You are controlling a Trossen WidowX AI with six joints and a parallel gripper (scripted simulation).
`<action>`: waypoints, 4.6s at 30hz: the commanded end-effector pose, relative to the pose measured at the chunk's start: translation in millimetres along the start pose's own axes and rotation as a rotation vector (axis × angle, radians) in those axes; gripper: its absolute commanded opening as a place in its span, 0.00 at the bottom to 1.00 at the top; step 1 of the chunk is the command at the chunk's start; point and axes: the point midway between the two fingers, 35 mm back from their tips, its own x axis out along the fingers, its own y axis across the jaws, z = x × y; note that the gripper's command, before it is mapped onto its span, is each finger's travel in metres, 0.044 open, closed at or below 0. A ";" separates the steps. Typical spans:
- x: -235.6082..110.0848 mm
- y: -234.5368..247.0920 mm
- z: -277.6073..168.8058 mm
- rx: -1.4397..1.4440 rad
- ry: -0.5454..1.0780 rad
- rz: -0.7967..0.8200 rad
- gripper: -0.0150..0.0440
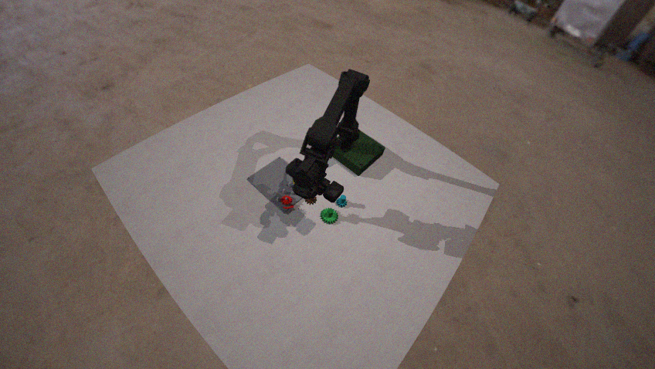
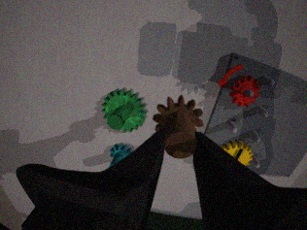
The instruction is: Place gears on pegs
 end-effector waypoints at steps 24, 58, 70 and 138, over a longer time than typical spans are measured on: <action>-58.8 -2.2 -5.1 -0.028 0.026 -0.002 0.25; -19.8 -67.8 4.3 -0.033 0.029 -0.010 0.25; 1.8 -98.3 2.4 -0.033 0.030 -0.013 0.25; 60.5 -120.1 -3.6 0.136 0.029 -0.018 0.25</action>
